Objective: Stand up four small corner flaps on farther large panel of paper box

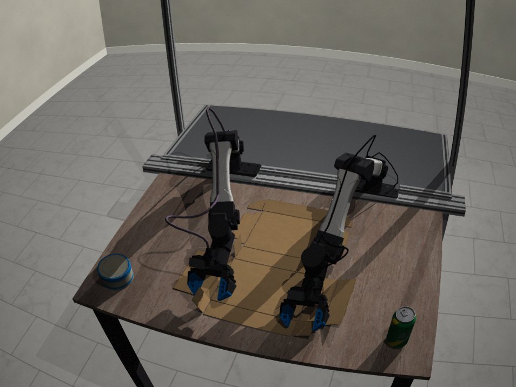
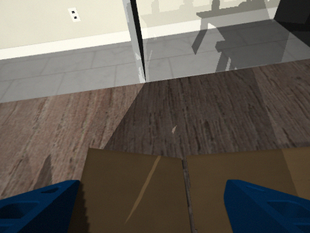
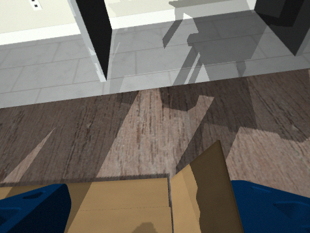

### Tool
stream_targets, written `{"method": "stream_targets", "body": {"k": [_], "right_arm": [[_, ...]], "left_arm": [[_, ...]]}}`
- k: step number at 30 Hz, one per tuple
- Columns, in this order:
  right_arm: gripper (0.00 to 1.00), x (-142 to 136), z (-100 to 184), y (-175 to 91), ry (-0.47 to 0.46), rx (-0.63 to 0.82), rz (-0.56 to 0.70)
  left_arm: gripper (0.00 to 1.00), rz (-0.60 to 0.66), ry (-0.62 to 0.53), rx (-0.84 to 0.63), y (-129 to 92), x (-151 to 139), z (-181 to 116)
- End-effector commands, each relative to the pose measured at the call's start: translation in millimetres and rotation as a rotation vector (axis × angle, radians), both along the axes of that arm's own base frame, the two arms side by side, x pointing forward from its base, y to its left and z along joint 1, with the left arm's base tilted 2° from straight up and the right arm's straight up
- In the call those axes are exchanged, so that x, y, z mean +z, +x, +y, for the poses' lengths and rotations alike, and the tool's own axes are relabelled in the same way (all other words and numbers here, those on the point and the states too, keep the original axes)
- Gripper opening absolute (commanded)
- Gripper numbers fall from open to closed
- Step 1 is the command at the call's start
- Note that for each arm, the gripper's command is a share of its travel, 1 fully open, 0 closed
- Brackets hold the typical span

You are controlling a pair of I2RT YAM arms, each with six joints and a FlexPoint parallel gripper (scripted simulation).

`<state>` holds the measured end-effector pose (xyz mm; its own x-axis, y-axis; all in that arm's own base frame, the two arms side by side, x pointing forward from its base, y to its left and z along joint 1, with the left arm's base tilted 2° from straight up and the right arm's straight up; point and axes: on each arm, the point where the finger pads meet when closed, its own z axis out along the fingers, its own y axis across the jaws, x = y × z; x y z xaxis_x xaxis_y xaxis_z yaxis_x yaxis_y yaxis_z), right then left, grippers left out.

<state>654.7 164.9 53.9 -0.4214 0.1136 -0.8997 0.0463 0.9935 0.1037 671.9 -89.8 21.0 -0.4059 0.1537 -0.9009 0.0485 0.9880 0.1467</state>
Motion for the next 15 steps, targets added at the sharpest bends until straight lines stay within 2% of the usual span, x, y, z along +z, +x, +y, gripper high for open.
{"method": "stream_targets", "body": {"k": [1, 6, 8, 15], "right_arm": [[0.77, 23.5, 11.6, 2.1, 0.013, -0.006, -0.021], [0.77, 11.7, 15.7, 1.3, 0.006, -0.006, 0.000], [0.77, -2.6, 18.2, 0.1, -0.003, -0.006, 0.022], [0.77, 0.4, 27.9, 0.4, -0.003, -0.006, 0.023]], "left_arm": [[0.77, 0.040, 0.015, -0.027, -0.7, -26.2, -11.8], [0.77, 0.040, 0.015, -0.027, -0.7, -26.2, -11.8], [0.77, 0.040, 0.015, -0.027, -0.7, -26.2, -11.8], [0.77, 0.040, 0.015, -0.027, -0.7, -26.2, -11.8]]}}
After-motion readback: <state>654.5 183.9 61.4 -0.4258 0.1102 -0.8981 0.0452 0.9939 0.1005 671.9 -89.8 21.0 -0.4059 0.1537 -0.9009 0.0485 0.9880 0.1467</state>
